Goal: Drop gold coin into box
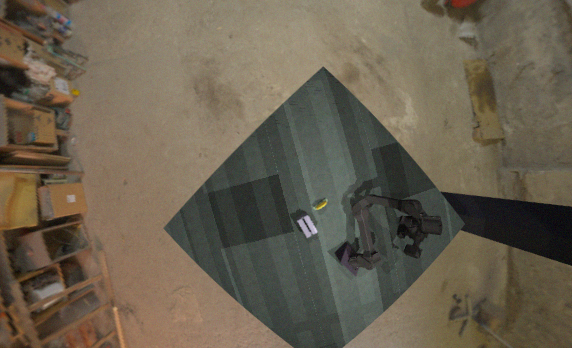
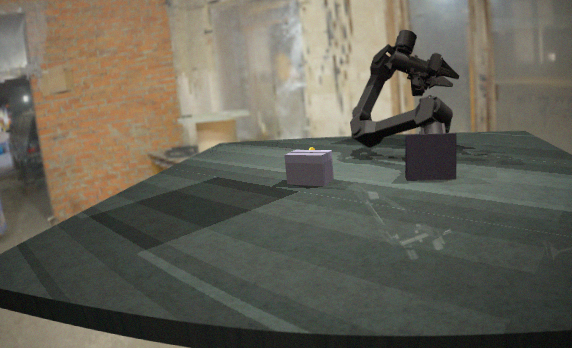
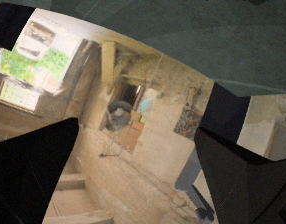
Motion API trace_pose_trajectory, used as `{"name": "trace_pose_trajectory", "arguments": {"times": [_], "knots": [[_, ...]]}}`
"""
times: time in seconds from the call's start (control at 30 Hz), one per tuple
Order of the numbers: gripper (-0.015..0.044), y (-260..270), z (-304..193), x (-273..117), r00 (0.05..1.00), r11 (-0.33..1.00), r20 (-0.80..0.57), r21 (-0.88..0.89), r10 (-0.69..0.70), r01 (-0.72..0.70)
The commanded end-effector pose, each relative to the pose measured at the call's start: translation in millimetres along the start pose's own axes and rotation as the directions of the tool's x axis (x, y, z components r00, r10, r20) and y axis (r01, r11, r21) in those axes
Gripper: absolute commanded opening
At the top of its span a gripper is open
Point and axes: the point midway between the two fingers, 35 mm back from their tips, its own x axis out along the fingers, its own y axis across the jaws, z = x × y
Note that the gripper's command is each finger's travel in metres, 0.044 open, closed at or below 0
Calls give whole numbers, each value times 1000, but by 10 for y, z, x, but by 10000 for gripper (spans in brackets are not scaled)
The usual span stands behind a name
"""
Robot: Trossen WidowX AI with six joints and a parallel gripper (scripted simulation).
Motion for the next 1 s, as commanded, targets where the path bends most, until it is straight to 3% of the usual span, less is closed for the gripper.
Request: {"name": "trace_pose_trajectory", "arguments": {"times": [0.0,0.07,0.17,0.27,0.4,0.5,0.67,0.8,0.97], "knots": [[374,18,-14,9,1000,1000,-1,22,12,-12],[321,165,-123,71,995,975,-4,198,103,-100],[242,522,-334,148,955,785,6,568,297,-248],[164,907,-502,137,881,454,41,845,471,-282],[161,1423,-639,-5,745,-54,122,992,656,-115],[161,1702,-672,-143,656,-301,184,951,732,70],[161,2049,-663,-391,529,-516,279,770,801,374],[161,2292,-614,-630,429,-561,362,555,828,615],[161,2547,-493,-977,310,-456,473,232,825,859]]}}
